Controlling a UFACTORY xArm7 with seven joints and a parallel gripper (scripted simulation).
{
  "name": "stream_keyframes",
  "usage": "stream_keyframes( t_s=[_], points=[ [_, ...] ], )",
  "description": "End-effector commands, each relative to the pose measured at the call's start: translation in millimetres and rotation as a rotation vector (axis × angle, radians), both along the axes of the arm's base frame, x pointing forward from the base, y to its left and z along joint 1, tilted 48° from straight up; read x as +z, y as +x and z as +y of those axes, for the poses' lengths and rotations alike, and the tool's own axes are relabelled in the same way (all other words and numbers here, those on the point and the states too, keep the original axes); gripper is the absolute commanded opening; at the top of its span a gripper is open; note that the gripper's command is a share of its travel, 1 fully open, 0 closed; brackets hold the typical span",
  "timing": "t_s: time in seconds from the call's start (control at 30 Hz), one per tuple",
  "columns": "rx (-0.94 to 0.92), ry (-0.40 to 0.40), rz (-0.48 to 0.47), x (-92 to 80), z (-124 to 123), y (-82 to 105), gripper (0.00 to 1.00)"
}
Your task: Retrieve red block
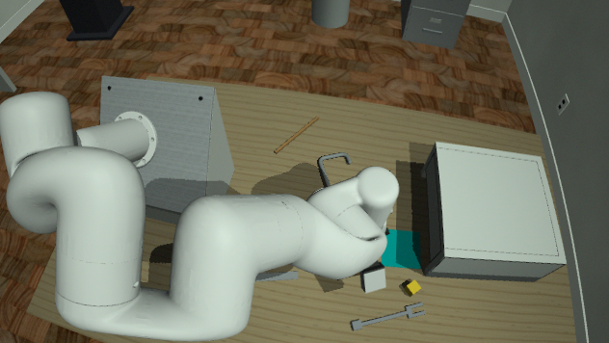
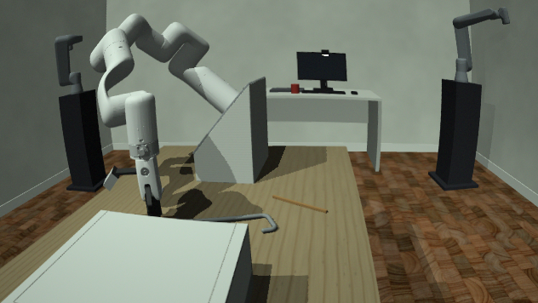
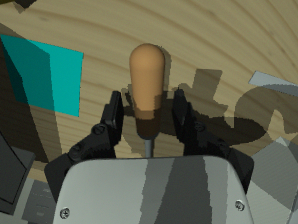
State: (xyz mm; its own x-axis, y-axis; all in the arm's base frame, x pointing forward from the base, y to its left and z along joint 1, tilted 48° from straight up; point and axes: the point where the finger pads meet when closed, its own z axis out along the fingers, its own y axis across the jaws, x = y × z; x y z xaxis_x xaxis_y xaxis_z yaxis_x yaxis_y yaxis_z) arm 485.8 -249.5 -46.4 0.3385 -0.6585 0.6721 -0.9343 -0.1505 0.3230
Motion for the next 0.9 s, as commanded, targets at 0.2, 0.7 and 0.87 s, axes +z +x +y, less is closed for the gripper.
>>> stream_keyframes(
  t_s=[0.2,0.7,0.87],
  points=[
    [0.003,0.001,-0.003,-7.2,-7,0.6,0.58],
    [0.003,0.001,-0.003,-14.3,-15,-0.5,0.58],
    [0.003,0.001,-0.003,-15.2,-16,-0.6,0.58]
  ],
)
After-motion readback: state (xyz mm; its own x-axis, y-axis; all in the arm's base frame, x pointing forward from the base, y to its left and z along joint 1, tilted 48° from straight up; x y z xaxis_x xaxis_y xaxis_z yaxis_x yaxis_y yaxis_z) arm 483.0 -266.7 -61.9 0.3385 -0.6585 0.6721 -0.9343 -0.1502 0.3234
